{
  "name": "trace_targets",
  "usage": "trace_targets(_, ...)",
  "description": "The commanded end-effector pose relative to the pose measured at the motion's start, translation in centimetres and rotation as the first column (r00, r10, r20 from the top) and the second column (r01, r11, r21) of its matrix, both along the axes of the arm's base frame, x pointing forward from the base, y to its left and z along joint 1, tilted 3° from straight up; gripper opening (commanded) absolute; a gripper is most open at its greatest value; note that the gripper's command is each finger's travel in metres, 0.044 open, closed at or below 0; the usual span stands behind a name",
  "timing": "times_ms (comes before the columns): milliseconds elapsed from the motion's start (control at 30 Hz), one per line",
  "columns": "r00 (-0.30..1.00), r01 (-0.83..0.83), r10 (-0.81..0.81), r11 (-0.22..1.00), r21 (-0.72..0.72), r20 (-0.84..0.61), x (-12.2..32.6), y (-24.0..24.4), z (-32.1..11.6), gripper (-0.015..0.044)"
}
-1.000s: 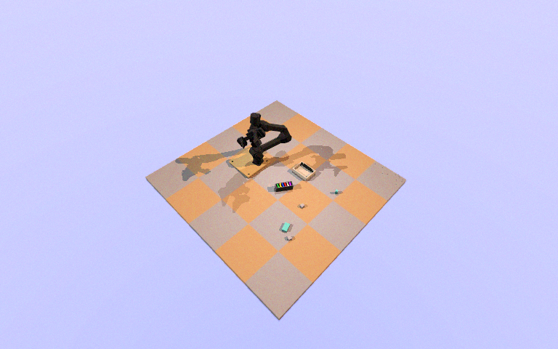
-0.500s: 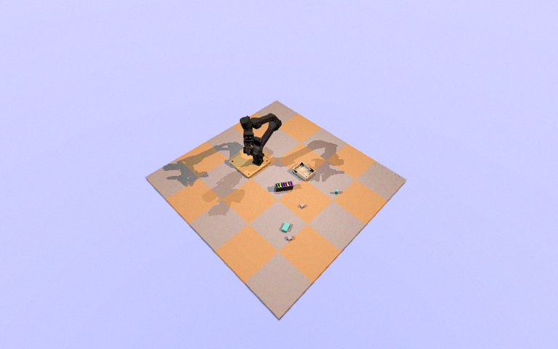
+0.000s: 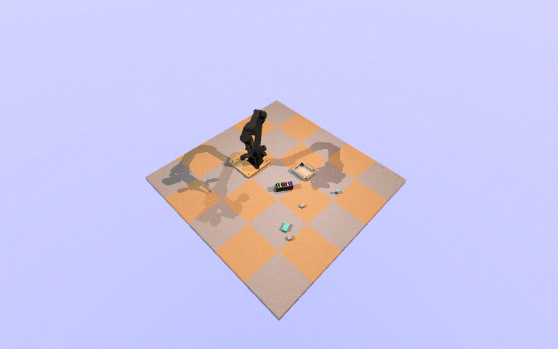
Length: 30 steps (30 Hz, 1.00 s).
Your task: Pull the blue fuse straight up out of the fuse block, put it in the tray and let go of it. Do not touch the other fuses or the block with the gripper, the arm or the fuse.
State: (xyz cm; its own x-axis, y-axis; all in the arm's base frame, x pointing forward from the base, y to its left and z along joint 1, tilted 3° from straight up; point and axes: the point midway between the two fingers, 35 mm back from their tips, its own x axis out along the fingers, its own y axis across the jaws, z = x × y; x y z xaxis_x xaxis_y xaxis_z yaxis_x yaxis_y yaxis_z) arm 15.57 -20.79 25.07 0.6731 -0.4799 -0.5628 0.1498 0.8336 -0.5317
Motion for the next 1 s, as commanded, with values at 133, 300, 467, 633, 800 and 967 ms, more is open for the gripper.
trace_targets(133, 0.964, 0.263, -0.188, 0.777, 0.571, -0.188, 7.4, 2.2, -6.7, 0.006)
trace_targets(300, 0.908, 0.413, -0.247, 0.651, 0.637, -0.338, 9.7, 4.2, -9.4, 0.006)
trace_targets(467, 0.814, 0.576, -0.305, 0.537, 0.617, -0.495, 11.6, 6.7, -12.2, 0.006)
trace_targets(633, 0.681, 0.728, -0.372, 0.445, 0.522, -0.631, 13.0, 9.6, -14.9, 0.006)
trace_targets(800, 0.607, 0.789, -0.407, 0.41, 0.458, -0.682, 13.0, 11.1, -16.2, 0.006)
trace_targets(967, 0.607, 0.789, -0.407, 0.41, 0.458, -0.682, 13.0, 11.1, -16.2, 0.006)
